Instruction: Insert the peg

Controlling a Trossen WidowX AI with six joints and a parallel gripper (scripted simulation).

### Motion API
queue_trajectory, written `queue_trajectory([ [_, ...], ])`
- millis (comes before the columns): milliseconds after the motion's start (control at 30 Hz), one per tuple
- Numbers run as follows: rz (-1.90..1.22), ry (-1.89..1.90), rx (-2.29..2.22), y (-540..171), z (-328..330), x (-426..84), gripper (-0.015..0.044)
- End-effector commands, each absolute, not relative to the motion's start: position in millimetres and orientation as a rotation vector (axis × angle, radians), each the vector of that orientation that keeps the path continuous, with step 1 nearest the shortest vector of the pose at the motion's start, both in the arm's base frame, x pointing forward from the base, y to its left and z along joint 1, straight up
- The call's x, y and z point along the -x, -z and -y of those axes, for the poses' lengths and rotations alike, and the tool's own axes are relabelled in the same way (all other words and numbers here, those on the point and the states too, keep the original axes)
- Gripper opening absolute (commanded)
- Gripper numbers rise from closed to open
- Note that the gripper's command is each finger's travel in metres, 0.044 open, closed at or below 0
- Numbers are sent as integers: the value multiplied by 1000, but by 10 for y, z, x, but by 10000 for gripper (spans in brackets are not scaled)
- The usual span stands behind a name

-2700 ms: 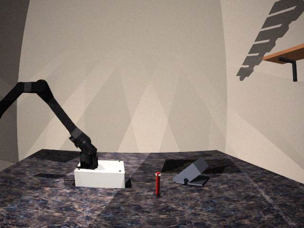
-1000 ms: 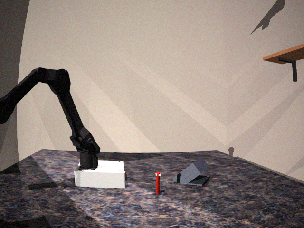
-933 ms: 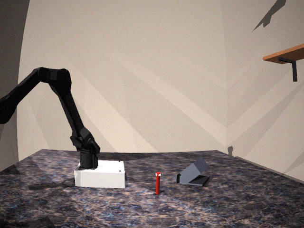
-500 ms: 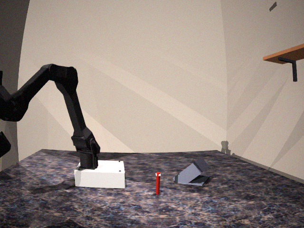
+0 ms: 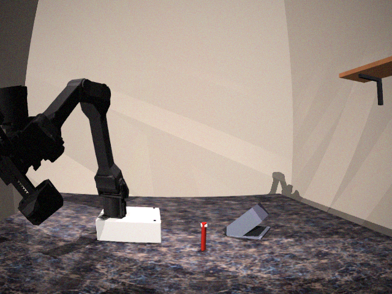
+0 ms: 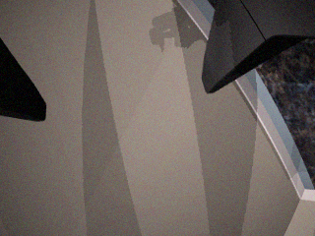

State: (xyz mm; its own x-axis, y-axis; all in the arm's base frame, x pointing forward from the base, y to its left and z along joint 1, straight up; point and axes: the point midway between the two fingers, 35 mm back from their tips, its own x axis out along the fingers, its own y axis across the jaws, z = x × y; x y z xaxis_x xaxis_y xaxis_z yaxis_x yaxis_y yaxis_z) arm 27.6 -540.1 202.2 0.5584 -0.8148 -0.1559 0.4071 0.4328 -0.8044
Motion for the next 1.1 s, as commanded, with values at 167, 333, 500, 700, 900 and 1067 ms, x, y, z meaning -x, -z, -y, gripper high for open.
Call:
queue_trajectory([
  [167, -624, 736, 729, -1848, 5272, -766, 440],
  [333, -628, 703, 689, -1794, 5192, -991, 440],
  [500, -619, 668, 632, -1742, 5082, -1243, 440],
  [700, -663, 584, 641, -1643, 4923, -1560, 440],
  [900, -710, 494, 655, -1543, 4731, -1859, 440],
  [1067, -748, 415, 670, -1461, 4550, -2090, 440],
])
